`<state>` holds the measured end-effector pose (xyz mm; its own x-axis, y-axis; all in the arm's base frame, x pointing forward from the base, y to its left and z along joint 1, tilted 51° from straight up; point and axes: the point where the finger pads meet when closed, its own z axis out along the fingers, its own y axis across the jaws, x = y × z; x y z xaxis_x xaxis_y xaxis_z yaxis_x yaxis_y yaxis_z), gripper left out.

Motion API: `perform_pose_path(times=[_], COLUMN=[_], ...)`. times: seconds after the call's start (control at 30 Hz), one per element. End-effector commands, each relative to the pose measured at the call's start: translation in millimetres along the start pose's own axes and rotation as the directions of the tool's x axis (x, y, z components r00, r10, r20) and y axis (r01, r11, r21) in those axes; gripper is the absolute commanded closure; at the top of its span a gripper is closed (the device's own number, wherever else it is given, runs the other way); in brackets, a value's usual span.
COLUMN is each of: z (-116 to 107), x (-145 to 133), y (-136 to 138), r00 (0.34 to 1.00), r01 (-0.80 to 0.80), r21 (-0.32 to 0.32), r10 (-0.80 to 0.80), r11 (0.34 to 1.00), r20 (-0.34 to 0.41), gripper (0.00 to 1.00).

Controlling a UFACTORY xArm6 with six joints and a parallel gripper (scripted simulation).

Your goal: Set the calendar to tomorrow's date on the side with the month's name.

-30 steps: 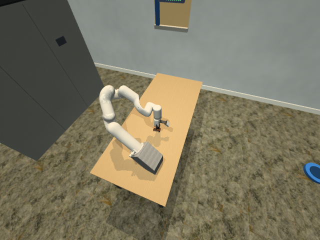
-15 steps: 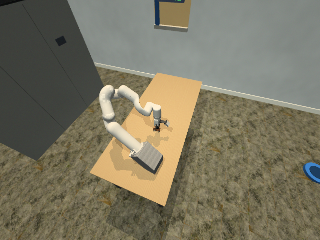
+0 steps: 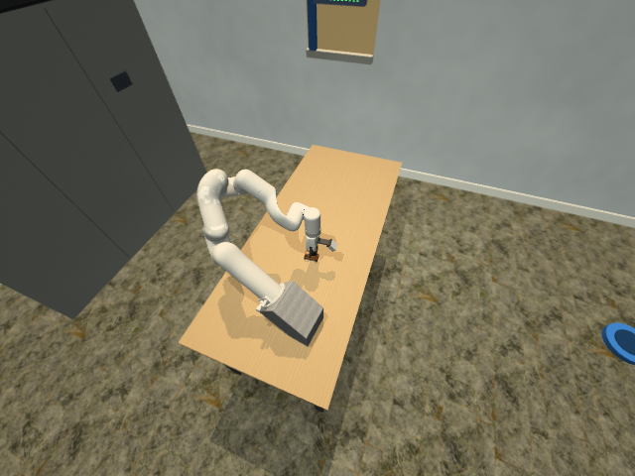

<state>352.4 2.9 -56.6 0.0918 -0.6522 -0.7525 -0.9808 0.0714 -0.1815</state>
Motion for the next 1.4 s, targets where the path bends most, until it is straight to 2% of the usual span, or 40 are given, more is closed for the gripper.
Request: perform_pose_path(times=[0.0, 1.37], z=[-0.9, 5.7], x=[0.7, 0.7], y=[-1.4, -1.6], r00=[1.000, 1.000], r01=[0.001, 0.001], r21=[0.002, 0.002], r10=[-0.001, -0.001], r11=[1.000, 1.000], r20=[-0.002, -0.002], gripper=[0.73, 0.73])
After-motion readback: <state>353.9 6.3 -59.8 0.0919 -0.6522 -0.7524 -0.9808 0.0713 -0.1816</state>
